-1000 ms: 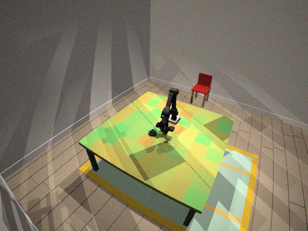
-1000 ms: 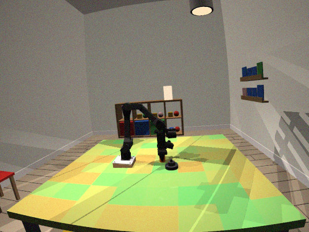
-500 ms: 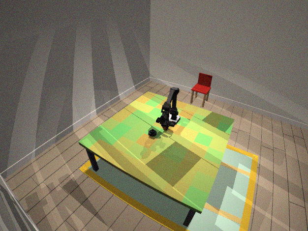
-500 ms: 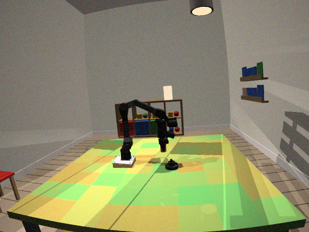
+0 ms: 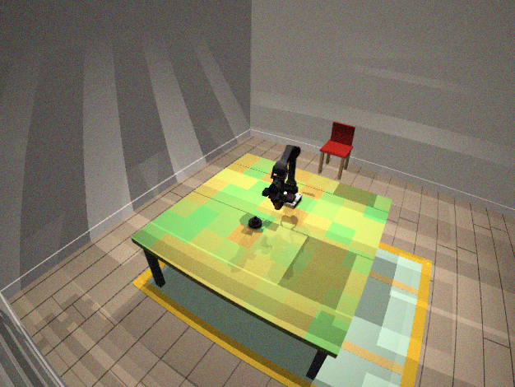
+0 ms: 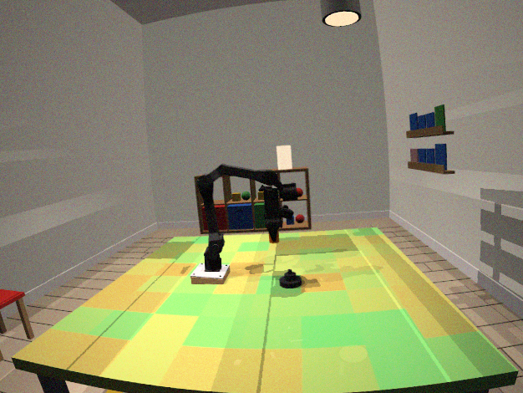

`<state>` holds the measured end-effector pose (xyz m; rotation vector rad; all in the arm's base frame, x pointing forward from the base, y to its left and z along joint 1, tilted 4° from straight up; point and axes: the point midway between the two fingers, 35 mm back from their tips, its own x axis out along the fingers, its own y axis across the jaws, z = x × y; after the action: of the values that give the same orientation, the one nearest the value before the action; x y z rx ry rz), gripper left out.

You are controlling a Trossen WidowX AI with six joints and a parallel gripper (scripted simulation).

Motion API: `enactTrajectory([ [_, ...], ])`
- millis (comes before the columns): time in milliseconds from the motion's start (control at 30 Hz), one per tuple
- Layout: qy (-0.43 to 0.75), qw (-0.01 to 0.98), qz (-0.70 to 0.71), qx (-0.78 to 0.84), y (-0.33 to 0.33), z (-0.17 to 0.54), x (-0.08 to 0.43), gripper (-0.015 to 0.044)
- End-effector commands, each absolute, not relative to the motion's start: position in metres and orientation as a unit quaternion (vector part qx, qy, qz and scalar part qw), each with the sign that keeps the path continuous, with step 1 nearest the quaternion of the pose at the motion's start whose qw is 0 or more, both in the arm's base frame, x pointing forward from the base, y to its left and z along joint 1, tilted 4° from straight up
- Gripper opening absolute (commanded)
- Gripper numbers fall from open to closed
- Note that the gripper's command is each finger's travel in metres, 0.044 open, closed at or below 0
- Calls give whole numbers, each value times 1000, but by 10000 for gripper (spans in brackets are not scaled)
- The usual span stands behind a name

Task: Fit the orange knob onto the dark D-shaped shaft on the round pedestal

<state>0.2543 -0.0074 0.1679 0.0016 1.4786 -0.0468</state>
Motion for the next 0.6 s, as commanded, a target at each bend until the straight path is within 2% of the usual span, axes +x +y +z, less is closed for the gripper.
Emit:
enactTrajectory([
  [0,672,740,-24,1,-13,170,258,0],
  [567,672,740,-26,0,-54,156,281,0],
])
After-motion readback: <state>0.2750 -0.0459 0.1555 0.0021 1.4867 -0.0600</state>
